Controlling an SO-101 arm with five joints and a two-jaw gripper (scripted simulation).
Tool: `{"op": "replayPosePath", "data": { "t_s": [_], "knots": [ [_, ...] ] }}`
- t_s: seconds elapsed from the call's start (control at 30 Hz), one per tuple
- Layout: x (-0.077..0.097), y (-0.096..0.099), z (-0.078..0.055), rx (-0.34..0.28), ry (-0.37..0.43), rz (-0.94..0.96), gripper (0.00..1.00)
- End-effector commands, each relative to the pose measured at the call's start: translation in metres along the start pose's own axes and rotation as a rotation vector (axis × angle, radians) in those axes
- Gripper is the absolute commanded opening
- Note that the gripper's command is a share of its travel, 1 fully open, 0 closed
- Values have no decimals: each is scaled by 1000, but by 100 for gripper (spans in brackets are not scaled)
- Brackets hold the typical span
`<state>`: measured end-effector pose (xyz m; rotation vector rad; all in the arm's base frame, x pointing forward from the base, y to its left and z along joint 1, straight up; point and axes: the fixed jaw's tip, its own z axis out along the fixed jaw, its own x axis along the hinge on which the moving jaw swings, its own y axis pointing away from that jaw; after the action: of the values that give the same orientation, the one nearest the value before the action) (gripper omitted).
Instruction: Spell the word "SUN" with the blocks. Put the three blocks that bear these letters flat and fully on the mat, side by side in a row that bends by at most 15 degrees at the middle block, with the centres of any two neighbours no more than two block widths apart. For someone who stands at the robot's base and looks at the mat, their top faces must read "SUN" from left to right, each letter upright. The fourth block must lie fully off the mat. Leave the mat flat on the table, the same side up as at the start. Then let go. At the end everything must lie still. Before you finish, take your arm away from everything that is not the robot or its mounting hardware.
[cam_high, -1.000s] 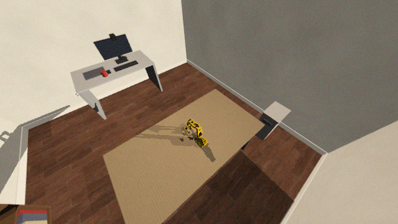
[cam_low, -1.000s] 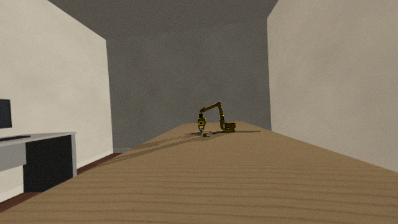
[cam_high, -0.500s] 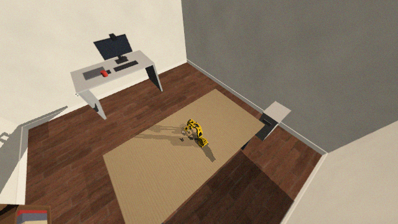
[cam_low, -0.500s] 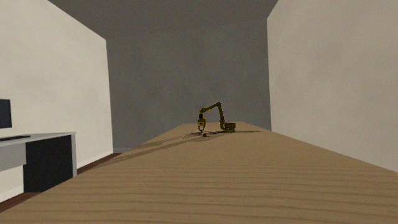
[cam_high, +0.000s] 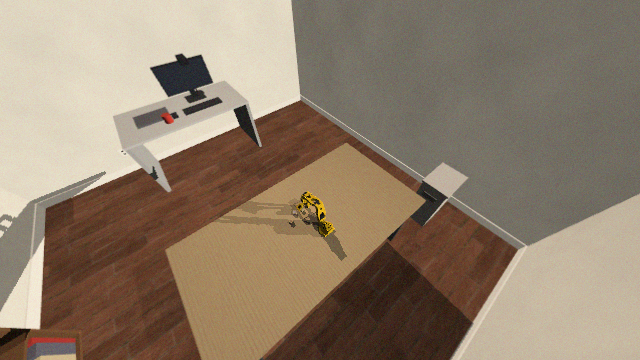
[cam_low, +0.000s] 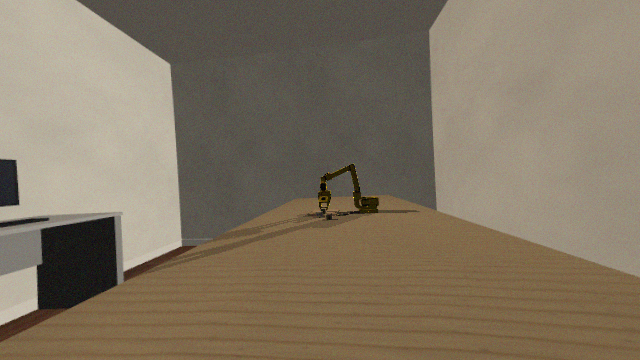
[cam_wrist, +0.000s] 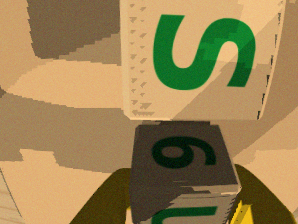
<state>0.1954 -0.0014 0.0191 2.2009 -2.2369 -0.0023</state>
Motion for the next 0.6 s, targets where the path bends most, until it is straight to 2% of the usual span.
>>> {"op": "replayPosePath", "data": {
  "t_s": [0.0, 0.57],
  "knots": [
    [-1, -11, -11, 76, -3, -1, 14],
    [-1, -11, -11, 76, -3, -1, 26]
  ]
}}
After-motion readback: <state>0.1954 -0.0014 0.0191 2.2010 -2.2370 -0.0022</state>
